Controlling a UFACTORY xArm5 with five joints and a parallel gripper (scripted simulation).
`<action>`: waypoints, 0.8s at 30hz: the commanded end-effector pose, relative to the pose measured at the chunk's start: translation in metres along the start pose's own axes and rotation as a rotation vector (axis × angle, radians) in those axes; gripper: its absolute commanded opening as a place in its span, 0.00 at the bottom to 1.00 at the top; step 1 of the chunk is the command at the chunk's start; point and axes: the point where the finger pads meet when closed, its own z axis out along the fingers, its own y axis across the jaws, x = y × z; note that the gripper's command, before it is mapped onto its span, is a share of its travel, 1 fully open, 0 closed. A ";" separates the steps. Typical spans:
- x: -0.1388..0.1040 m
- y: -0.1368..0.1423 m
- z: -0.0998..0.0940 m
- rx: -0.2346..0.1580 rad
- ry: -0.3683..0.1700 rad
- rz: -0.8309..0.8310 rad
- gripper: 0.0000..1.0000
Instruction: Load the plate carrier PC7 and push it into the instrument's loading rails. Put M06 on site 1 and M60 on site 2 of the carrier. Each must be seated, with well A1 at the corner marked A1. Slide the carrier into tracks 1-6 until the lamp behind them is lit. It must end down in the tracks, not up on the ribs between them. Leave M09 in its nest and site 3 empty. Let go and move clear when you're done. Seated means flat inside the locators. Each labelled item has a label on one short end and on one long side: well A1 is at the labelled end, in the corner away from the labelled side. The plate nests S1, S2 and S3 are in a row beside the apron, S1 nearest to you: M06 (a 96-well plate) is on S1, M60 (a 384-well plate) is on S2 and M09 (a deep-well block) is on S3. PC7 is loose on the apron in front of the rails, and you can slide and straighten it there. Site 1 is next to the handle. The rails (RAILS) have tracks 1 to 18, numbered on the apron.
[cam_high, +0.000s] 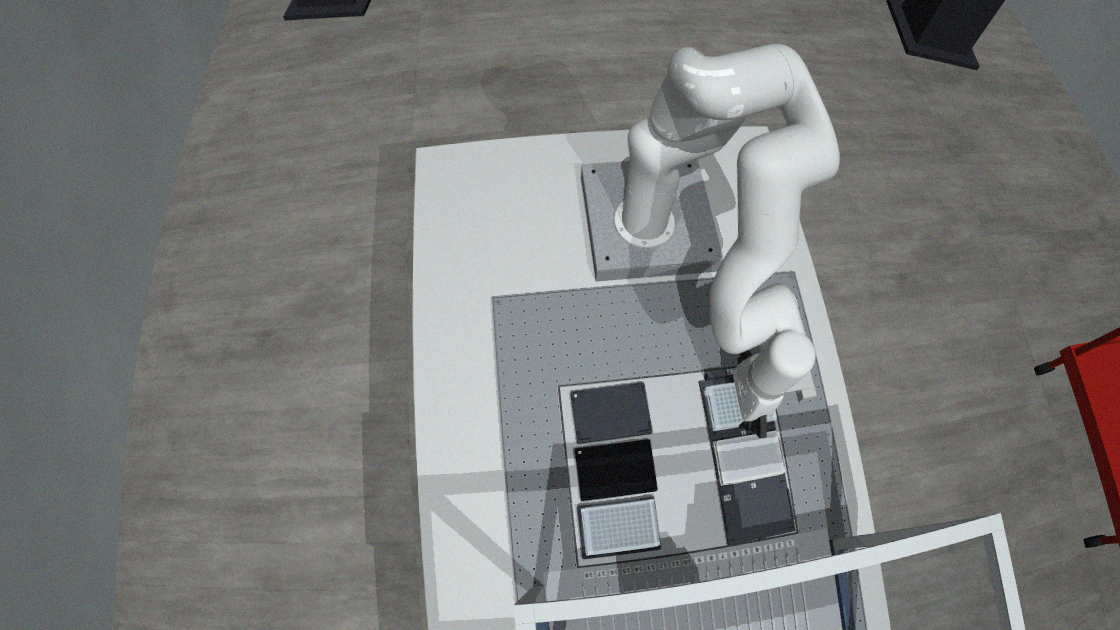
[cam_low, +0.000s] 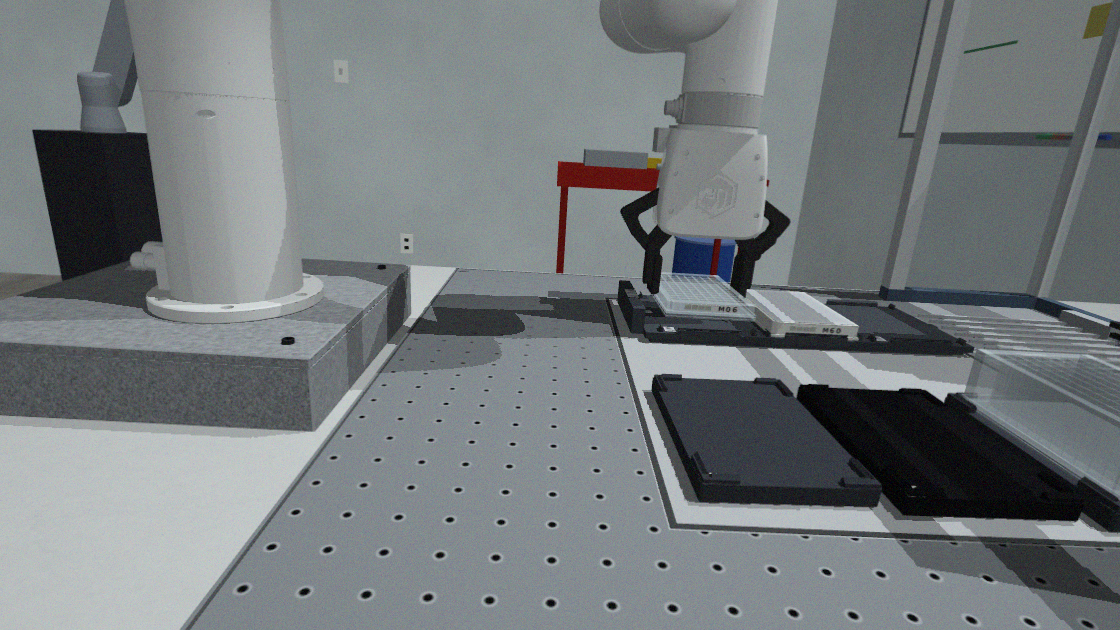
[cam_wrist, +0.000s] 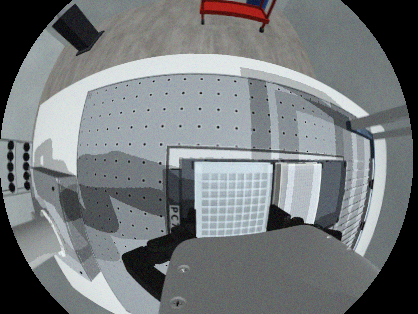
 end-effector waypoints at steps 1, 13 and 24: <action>0.000 0.001 -0.001 -0.003 0.001 0.000 0.00; 0.000 0.001 0.002 -0.003 0.001 0.000 0.00; 0.000 0.001 0.009 -0.003 0.001 0.000 0.00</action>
